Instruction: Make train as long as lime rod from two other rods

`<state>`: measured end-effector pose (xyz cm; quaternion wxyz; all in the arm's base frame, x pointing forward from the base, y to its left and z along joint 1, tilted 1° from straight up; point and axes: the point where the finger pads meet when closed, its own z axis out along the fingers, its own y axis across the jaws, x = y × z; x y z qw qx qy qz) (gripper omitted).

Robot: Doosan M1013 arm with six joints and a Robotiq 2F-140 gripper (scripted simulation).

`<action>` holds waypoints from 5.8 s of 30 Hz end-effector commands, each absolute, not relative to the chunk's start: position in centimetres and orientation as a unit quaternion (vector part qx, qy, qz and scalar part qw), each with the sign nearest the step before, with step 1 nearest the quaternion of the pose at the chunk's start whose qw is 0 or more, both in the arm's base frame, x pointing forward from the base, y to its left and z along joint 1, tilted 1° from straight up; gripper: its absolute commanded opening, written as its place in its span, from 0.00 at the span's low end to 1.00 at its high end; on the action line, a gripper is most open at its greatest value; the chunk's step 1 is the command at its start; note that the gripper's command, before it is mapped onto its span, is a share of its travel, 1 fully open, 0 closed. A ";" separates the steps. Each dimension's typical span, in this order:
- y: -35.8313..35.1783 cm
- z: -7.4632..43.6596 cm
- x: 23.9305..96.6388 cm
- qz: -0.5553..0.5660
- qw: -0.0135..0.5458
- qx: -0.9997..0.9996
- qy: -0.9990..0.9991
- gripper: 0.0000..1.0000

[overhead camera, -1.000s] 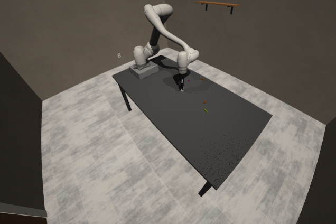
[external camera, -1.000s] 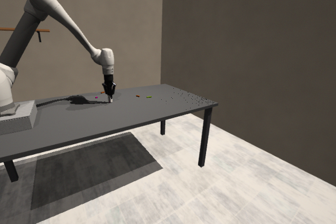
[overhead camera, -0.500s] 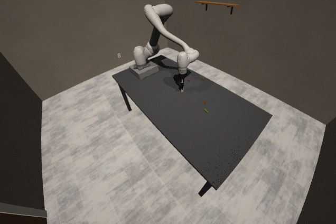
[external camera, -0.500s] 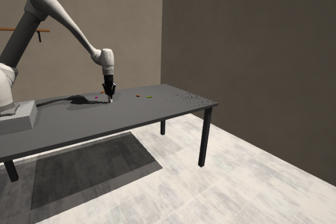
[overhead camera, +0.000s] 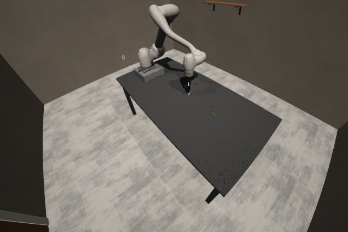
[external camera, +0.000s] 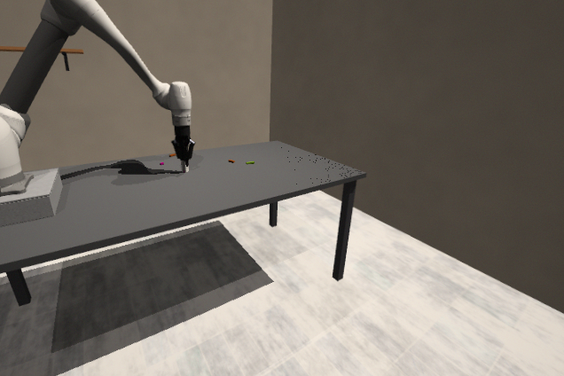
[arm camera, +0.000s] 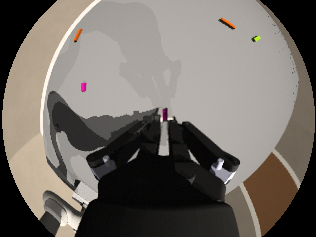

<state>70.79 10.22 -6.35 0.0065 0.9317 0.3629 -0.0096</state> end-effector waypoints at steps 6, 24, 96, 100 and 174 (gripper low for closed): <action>10.2 -6.3 70.8 -0.009 0.006 0.932 0.363 0.12; 10.2 -6.3 70.8 -0.009 0.006 0.932 0.363 0.21; 11.7 2.6 70.2 -0.009 0.007 0.940 0.340 1.00; 15.1 2.4 67.9 -0.009 0.007 0.961 0.275 1.00; 36.3 0.4 40.1 -0.003 0.011 0.934 -0.358 0.23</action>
